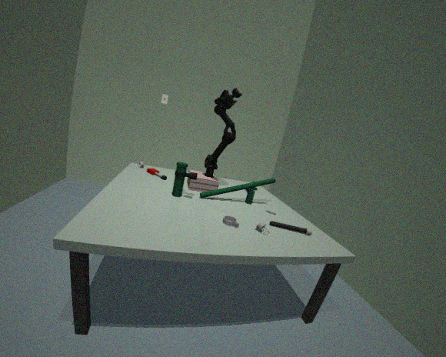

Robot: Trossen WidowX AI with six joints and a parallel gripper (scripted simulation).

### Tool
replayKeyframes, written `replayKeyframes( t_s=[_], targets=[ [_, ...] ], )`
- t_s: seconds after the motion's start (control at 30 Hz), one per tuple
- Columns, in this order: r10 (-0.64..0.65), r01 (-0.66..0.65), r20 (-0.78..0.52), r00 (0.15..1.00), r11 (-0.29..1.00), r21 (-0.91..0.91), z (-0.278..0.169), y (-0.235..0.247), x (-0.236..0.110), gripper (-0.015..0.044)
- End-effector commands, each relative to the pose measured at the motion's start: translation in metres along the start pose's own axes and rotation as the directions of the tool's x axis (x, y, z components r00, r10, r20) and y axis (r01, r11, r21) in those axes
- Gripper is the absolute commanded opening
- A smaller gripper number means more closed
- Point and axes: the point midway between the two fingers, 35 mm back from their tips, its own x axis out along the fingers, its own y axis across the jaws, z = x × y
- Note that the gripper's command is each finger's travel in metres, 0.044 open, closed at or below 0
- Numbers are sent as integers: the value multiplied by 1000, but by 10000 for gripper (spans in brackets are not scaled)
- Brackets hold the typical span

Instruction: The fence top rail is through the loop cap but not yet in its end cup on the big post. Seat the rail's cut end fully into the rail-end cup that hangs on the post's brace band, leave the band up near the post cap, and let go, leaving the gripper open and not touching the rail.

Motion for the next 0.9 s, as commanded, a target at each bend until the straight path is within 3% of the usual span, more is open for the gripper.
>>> replayKeyframes(
  t_s=[0.0, 0.3, 0.43, 0.63, 0.87],
  targets=[
    [1, -1, 4, 1000, 1000, 2, 1, 0, 0, 426],
    [105, -141, 258, 960, 982, 125, 44, 28, -24, 440],
    [204, -297, 430, 879, 942, 159, 74, 50, -54, 440],
    [323, -555, 679, 660, 819, 149, 112, 73, -120, 440],
    [377, -802, 885, 275, 597, -5, 135, 80, -221, 440]
  ],
)
